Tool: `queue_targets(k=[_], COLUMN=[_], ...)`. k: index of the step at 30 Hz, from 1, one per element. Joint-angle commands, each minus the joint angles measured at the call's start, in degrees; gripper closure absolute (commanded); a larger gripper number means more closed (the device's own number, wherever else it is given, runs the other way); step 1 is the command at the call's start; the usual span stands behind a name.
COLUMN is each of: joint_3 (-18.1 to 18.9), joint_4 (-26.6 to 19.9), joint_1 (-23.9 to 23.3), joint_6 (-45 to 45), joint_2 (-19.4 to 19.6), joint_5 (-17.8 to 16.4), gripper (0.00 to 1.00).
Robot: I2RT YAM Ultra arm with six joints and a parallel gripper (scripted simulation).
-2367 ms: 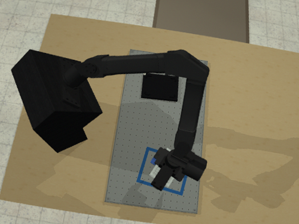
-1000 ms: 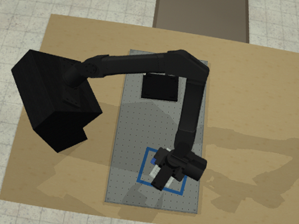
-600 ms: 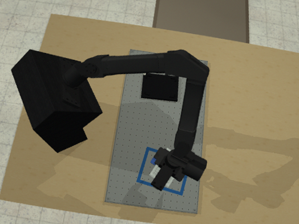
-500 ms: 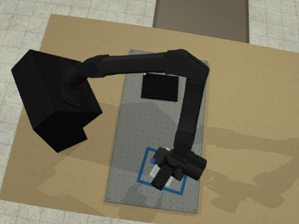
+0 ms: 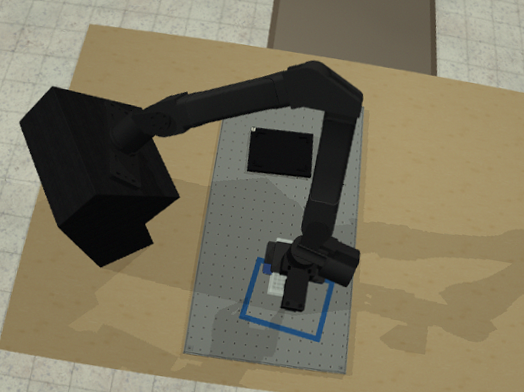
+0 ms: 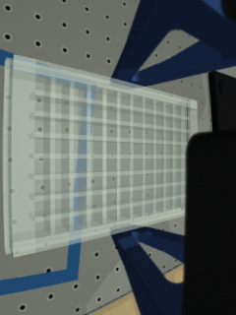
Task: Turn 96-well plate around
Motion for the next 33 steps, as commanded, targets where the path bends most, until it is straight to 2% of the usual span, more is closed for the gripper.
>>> queue_targets(k=[1, 15, 19, 33], joint_3=[-0.8, -8.7, -9.7, -15.4], joint_4=[1.3, 4.9, 5.3, 7.2], joint_1=[-0.3, 4.7, 5.5, 11.0], joint_6=[-5.4, -26.5, -28.0, -22.3], joint_2=[-1.1, -9.4, -10.5, -17.9], joint_5=[0.9, 3.6, 4.1, 7.4], gripper=[1.0, 1.0, 1.0, 1.0])
